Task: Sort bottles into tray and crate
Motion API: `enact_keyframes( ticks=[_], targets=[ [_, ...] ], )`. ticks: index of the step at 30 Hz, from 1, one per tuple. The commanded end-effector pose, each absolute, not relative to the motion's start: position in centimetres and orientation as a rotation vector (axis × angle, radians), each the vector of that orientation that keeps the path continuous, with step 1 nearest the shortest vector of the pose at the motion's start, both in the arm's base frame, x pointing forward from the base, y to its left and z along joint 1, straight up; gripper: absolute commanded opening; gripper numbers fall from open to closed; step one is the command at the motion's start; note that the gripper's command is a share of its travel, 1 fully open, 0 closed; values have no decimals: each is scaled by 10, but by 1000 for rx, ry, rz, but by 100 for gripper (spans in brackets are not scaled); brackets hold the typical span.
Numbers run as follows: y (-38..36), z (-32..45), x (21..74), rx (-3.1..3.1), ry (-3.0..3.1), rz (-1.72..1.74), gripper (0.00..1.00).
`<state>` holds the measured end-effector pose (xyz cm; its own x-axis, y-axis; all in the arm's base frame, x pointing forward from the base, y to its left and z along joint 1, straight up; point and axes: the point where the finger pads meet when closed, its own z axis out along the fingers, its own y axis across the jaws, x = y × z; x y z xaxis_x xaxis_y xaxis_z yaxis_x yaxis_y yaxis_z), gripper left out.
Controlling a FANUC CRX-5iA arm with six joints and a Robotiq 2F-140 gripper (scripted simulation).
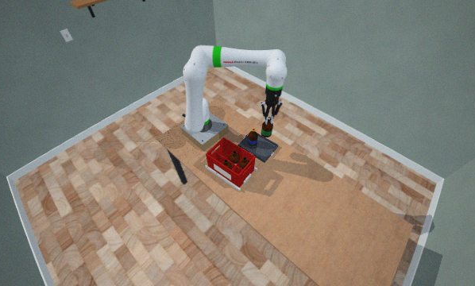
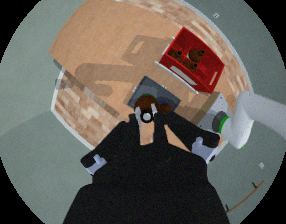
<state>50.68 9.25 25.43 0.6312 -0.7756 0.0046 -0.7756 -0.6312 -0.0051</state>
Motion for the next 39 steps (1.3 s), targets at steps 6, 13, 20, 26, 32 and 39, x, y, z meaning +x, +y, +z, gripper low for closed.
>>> enact_keyframes(
  ticks=[6, 13, 20, 26, 32, 39],
  targets=[
    [94, 249, 507, -2835, 1348, -11, 0],
    [93, 235, 508, -2835, 1348, -11, 0],
    [93, 225, 509, -2835, 1348, -11, 0],
    [93, 213, 509, -2835, 1348, -10, 0],
    [93, 201, 509, -2835, 1348, -11, 0],
    [93, 191, 509, -2835, 1348, -10, 0]
  ],
)
